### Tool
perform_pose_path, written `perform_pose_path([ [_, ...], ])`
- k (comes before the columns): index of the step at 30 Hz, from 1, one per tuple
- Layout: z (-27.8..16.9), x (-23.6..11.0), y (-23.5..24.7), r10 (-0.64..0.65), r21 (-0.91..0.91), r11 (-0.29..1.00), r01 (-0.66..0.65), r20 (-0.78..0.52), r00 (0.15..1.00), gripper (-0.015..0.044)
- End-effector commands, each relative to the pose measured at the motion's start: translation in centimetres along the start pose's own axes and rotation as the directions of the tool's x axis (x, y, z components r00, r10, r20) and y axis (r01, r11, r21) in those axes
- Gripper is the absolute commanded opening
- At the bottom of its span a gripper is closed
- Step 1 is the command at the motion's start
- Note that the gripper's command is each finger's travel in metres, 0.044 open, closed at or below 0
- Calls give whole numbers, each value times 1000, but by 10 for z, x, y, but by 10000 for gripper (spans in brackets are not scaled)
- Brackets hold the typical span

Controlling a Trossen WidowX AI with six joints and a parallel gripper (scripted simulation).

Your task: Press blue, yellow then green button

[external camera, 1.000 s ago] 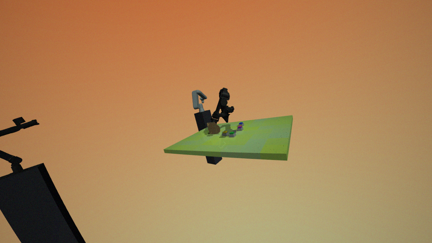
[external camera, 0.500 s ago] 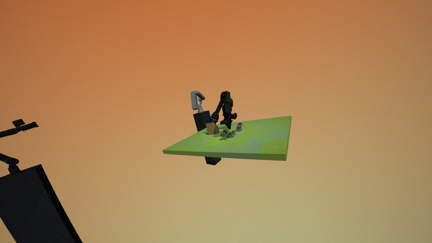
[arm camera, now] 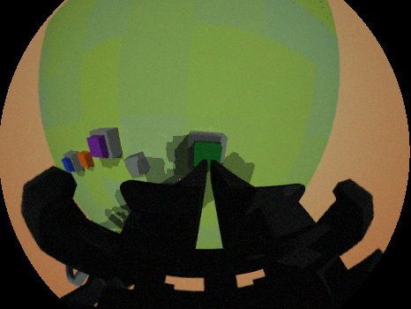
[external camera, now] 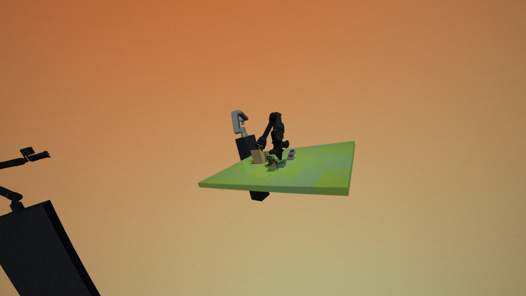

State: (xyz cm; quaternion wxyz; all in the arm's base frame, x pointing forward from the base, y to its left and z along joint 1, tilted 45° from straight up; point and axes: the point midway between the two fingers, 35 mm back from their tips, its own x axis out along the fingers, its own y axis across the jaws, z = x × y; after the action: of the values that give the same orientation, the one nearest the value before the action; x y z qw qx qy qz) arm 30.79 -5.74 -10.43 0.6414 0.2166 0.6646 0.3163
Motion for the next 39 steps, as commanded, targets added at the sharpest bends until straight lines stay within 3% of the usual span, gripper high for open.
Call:
perform_pose_path([
  [1,-1,9,1,4,4,1000,-4,-1,1000,20],
  [29,-1,22,1,5,4,1000,-5,-1,1000,20],
  [33,-1,-10,0,3,4,1000,-3,-1,1000,20],
  [37,-1,-13,1,4,5,1000,-4,-1,1000,20],
  [39,3,-17,10,0,6,1000,0,-1,1000,72],
])
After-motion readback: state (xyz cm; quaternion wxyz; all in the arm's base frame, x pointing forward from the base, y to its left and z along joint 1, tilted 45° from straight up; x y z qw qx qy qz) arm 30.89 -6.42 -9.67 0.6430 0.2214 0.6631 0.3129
